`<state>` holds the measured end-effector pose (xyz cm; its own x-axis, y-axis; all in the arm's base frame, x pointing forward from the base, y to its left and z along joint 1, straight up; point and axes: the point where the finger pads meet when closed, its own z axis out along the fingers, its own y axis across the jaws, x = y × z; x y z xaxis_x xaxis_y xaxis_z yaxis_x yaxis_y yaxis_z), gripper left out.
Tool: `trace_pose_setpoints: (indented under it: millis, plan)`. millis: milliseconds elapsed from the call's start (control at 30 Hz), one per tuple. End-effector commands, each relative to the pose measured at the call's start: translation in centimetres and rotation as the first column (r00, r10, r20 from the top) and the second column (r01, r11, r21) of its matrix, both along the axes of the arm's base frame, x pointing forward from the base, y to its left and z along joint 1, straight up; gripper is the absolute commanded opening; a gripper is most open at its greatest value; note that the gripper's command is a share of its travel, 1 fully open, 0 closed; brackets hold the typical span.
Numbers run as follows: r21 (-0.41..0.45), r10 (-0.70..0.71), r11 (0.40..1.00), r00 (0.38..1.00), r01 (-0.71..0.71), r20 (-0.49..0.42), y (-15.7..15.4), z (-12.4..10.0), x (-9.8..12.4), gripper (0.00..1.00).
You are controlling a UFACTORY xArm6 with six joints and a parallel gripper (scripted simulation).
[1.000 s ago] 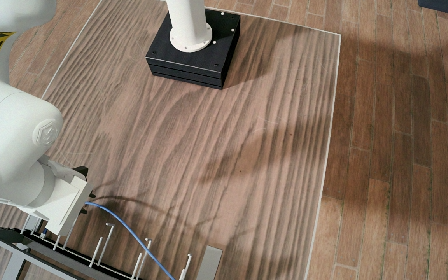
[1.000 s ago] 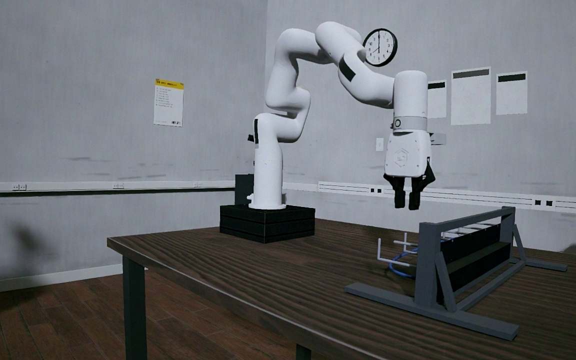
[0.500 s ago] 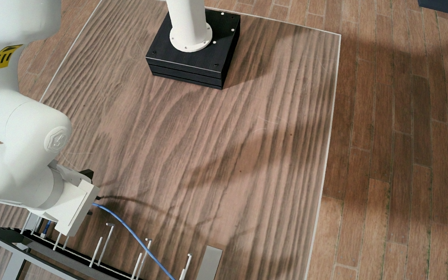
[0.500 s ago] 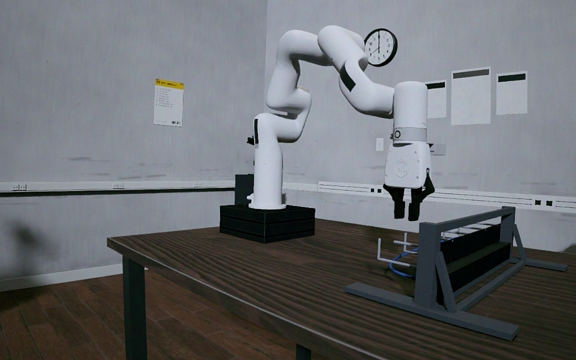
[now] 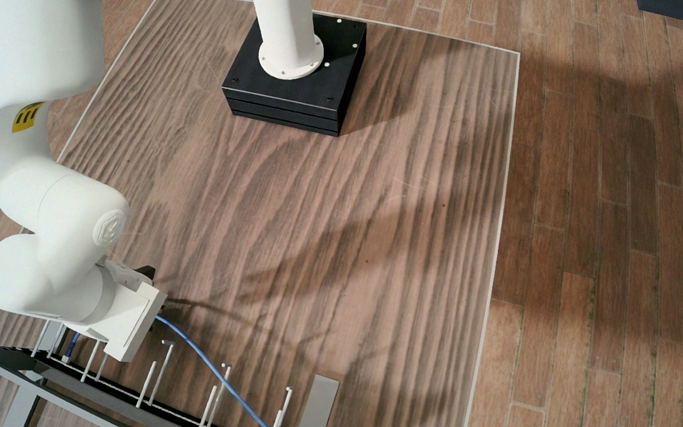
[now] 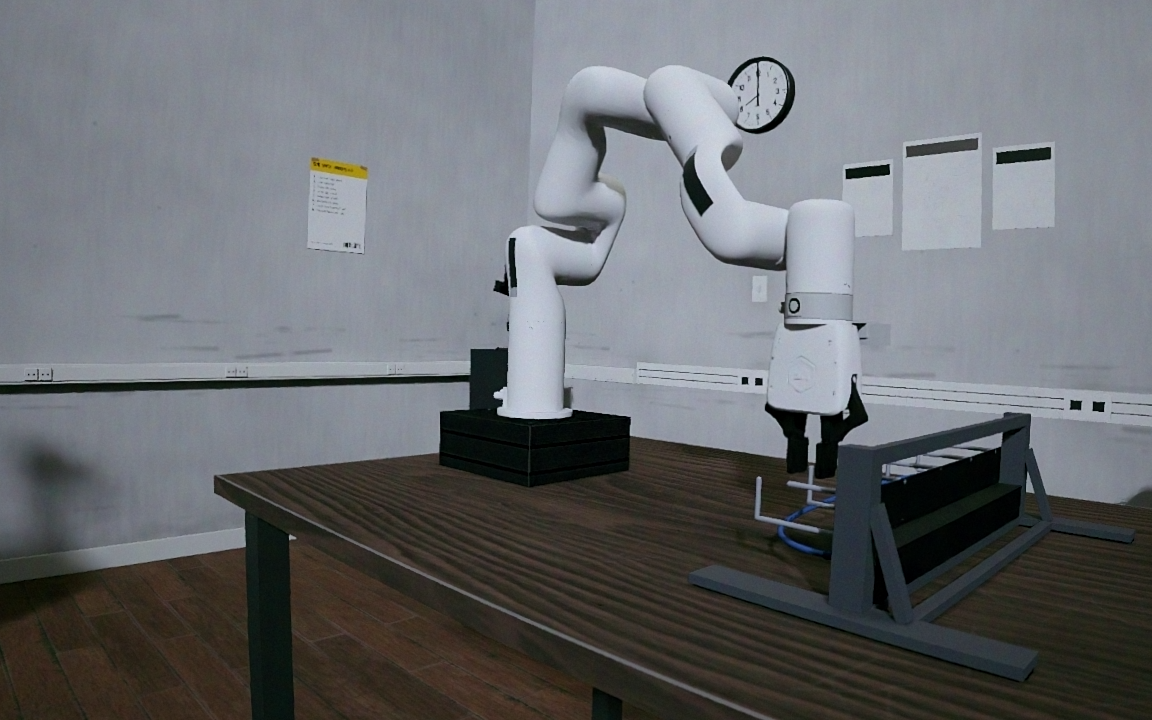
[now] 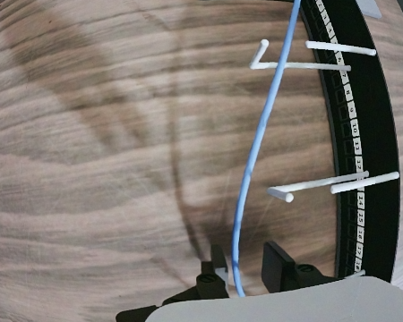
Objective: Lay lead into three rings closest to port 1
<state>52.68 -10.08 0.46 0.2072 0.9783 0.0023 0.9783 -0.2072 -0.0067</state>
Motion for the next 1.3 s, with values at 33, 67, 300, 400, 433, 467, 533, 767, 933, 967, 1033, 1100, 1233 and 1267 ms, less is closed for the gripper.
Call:
trace_pose_setpoints:
  millis: [33,67,300,400,433,467,533,767,933,967,1033,1100,1233,1267]
  plan:
    - [-0.001,0.000,1.000,1.000,0.000,0.003,0.0,-1.3,0.1,0.33]
    - [-0.001,0.000,1.000,1.000,0.000,0.003,0.0,-1.5,0.1,0.33]
    - [-0.001,0.000,1.000,1.000,0.000,0.003,0.0,-2.6,0.1,0.33]
    - [-0.001,0.000,1.000,1.000,0.000,0.003,0.0,-2.7,0.1,0.33]
    - [-0.001,0.000,1.000,1.000,0.000,0.003,0.0,-2.8,0.1,0.33]
    - [-0.001,0.000,1.000,1.000,0.000,0.003,0.0,-2.9,0.1,0.33]
    - [-0.001,0.000,1.000,1.000,0.000,0.003,0.0,-3.0,0.1,0.33]
    - [-0.001,0.000,1.000,1.000,0.000,0.003,0.0,-3.1,0.1,0.33]
    - [-0.001,0.000,1.000,1.000,0.000,0.003,0.0,-3.1,0.1,0.33]
    - [-0.001,0.000,1.000,1.000,0.000,0.003,0.0,-3.1,0.1,0.33]
    - [-0.001,0.000,1.000,1.000,0.000,0.003,0.0,-3.1,0.1,0.33]
    - [-0.001,0.000,1.000,1.000,0.000,0.003,0.0,-3.1,0.1,0.33]
    - [-0.001,0.000,1.000,1.000,0.000,0.003,0.0,-3.1,0.2,0.33]
    - [-0.001,0.000,1.000,1.000,0.000,0.003,0.0,-3.1,0.2,0.33]
